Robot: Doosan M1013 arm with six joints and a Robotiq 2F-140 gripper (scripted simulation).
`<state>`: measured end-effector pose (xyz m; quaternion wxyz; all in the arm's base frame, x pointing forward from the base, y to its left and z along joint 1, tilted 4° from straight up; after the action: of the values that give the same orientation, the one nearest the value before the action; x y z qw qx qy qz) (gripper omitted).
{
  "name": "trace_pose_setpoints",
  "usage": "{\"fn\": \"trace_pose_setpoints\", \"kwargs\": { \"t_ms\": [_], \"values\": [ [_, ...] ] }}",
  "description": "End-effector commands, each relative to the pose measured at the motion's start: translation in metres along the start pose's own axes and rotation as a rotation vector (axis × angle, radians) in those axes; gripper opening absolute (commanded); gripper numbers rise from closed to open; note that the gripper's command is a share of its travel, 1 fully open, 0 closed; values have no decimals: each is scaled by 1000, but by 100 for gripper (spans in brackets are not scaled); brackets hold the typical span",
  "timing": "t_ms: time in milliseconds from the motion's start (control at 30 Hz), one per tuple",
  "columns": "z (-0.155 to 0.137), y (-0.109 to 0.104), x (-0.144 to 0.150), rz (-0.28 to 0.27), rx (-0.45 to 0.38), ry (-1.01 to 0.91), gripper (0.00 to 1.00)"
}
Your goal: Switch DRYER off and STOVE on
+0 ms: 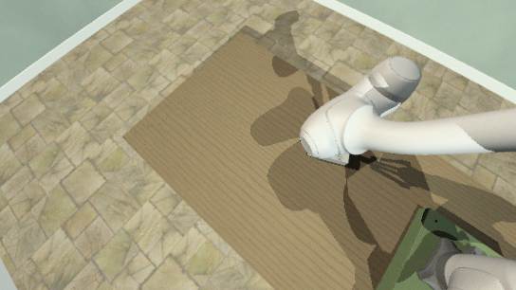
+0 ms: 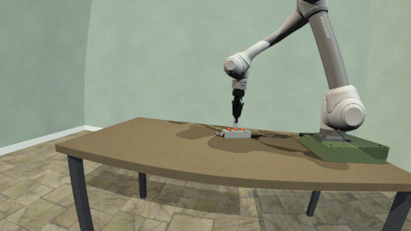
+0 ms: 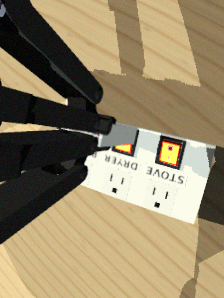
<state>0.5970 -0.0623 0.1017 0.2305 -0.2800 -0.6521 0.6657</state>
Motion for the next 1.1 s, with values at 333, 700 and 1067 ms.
{"fn": "trace_pose_setpoints", "kwargs": {
  "t_ms": [333,700,1067],
  "values": [
    [0,0,0,0,0,0,0],
    [0,2,0,0,0,0,0],
    [0,6,0,0,0,0,0]
  ]
}}
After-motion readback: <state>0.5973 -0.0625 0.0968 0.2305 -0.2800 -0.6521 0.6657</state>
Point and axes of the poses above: the point where the finger pads meet when closed, its own y axis out along the fingers, its own x axis across the jaws, z = x × y, the point moved 5 cm from there along -y, back along the fingers, and after that the axes turned 15 degrees about -y, right-handed, at the moved point
